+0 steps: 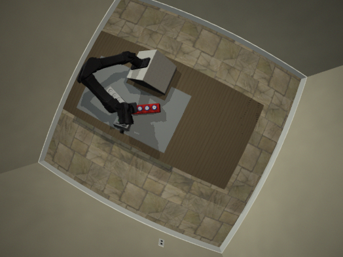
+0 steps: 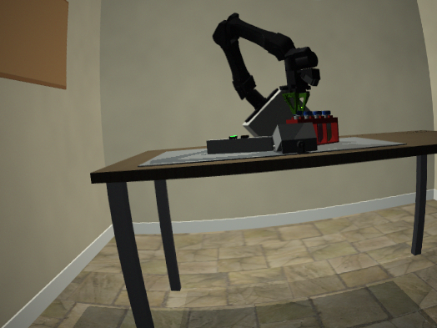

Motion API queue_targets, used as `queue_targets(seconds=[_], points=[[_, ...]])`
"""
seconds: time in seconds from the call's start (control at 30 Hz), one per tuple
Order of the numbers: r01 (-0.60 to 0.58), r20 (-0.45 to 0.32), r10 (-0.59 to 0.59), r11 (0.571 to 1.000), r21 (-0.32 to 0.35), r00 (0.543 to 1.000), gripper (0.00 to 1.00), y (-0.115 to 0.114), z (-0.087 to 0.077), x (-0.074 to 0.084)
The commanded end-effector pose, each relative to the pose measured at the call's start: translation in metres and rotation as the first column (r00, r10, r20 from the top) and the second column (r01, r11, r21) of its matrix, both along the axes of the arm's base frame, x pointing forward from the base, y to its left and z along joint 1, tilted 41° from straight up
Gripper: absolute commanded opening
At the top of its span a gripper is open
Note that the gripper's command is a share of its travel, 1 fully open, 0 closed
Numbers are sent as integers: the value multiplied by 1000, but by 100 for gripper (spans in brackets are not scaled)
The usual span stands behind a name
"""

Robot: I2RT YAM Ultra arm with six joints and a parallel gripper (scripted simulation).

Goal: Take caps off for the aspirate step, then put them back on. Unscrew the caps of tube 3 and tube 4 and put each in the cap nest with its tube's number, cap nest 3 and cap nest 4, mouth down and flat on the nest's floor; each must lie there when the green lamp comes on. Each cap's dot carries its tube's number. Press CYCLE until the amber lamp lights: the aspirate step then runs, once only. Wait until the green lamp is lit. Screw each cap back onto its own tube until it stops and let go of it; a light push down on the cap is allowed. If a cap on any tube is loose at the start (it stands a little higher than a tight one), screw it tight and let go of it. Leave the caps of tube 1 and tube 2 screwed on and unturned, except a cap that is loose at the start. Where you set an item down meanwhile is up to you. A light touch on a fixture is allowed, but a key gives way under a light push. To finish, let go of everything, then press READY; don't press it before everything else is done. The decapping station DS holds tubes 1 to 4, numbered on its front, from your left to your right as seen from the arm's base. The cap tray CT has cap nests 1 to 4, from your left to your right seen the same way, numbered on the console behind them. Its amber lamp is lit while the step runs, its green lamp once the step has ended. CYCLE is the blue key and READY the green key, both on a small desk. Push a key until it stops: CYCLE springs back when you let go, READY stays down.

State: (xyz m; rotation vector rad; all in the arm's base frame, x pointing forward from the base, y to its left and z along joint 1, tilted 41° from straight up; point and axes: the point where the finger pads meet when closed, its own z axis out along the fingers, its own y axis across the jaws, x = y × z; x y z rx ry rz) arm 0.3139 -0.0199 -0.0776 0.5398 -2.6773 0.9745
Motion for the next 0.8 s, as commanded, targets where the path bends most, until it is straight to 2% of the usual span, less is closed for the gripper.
queue_targets(seconds=[0.0, 0.03, 0.3, 0.47, 0.5, 0.77], points=[[100, 98, -100, 995, -4, 990, 0, 2, 1, 2], [100, 98, -100, 995, -4, 990, 0, 2, 1, 2], [286, 261, -278, 958, 6, 924, 0, 2, 1, 2], [286, 261, -278, 958, 6, 924, 0, 2, 1, 2], [286, 261, -278, 958, 6, 924, 49, 2, 1, 2], [286, 261, -278, 958, 6, 924, 49, 2, 1, 2]])
